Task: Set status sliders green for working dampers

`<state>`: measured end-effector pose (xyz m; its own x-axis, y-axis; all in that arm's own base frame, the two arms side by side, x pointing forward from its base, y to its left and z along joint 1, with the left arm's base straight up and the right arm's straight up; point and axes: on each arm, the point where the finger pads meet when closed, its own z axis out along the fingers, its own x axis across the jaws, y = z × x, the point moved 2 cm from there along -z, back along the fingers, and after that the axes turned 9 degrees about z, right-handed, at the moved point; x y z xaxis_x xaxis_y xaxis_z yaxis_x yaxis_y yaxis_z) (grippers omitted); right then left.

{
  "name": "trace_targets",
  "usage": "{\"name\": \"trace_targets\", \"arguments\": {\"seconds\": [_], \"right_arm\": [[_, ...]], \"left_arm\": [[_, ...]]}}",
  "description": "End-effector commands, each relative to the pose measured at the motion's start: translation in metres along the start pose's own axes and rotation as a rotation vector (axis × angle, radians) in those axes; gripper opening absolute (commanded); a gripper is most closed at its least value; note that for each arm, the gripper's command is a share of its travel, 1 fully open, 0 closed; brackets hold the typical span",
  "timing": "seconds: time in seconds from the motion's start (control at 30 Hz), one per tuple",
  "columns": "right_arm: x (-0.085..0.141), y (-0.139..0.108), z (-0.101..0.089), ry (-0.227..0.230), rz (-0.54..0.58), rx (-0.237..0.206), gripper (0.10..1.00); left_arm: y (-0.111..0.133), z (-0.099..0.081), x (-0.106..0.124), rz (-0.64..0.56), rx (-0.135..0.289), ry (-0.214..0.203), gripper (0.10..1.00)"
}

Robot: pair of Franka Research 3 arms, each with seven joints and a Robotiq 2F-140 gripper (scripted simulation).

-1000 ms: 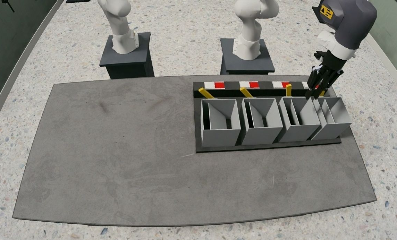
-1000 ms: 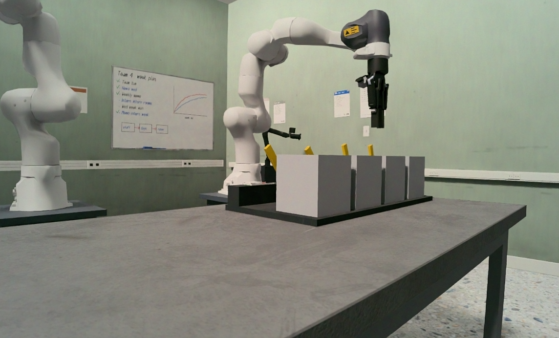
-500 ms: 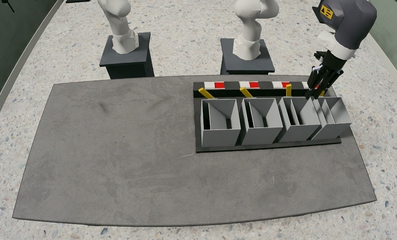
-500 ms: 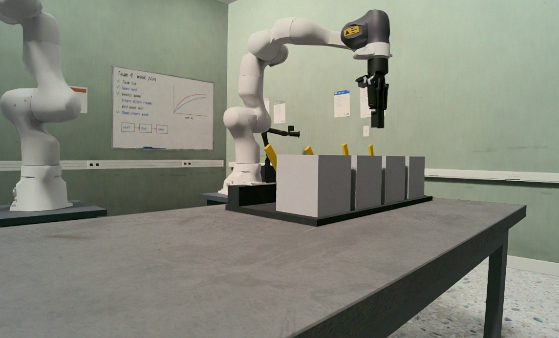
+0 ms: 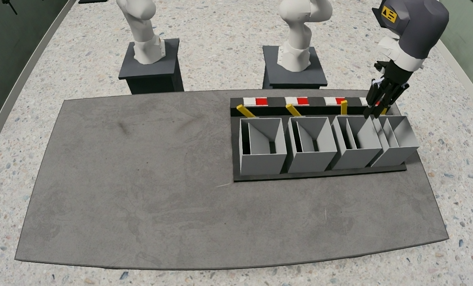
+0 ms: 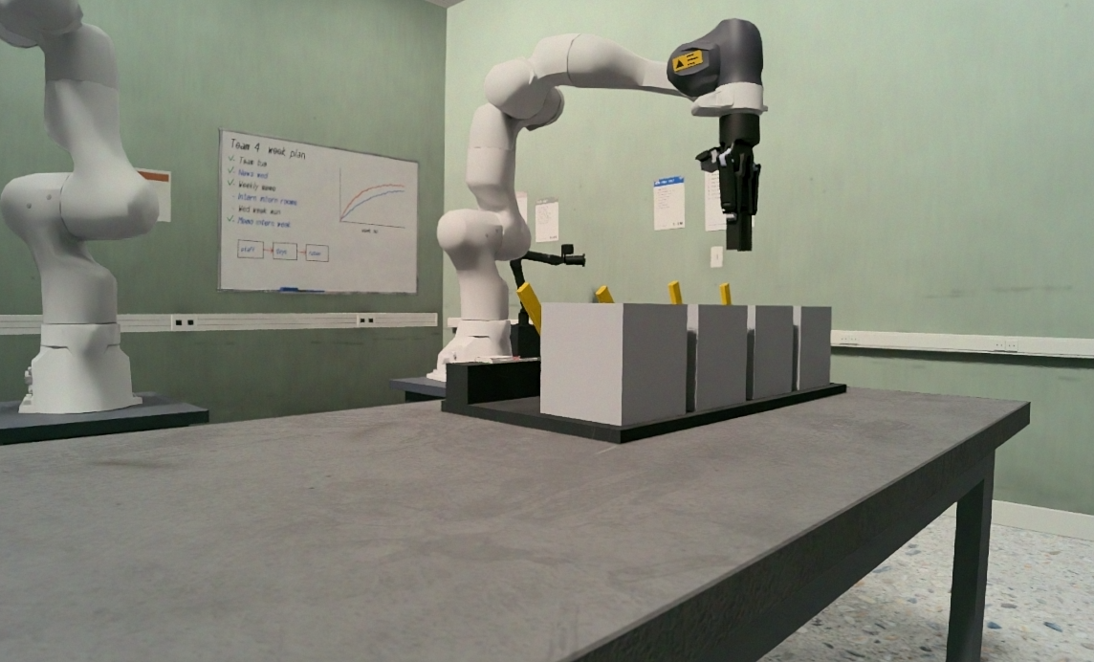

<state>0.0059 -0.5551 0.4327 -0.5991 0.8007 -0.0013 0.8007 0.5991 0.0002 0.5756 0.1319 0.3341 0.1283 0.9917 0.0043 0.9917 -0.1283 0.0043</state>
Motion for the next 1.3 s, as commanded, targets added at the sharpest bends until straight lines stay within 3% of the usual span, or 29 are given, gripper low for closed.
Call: {"name": "trace_targets", "arguments": {"seconds": [0.0, 0.8, 0.9, 1.03, 1.1, 1.17, 1.27], "right_arm": [[0.001, 0.0, 0.0, 0.001, 0.004, 0.0, 1.0], [0.001, 0.0, 0.0, 0.001, 0.004, 0.0, 1.0], [0.001, 0.0, 0.0, 0.001, 0.004, 0.0, 1.0], [0.001, 0.0, 0.0, 0.001, 0.004, 0.0, 1.0], [0.001, 0.0, 0.0, 0.001, 0.004, 0.0, 1.0], [0.001, 0.0, 0.0, 0.001, 0.004, 0.0, 1.0], [0.001, 0.0, 0.0, 0.001, 0.004, 0.0, 1.0]], "left_arm": [[-0.001, 0.002, -0.001, 0.004, 0.004, -0.004, 0.303], [-0.003, 0.002, -0.002, 0.003, 0.006, 0.002, 0.303], [-0.021, 0.008, -0.019, 0.001, 0.019, 0.065, 0.303], [-0.064, 0.023, -0.056, 0.011, 0.028, 0.228, 0.303], [-0.074, 0.026, -0.066, 0.011, 0.036, 0.258, 0.303], [-0.074, 0.026, -0.066, 0.011, 0.036, 0.258, 0.303], [-0.095, 0.033, -0.085, 0.006, 0.054, 0.319, 0.303]]}}
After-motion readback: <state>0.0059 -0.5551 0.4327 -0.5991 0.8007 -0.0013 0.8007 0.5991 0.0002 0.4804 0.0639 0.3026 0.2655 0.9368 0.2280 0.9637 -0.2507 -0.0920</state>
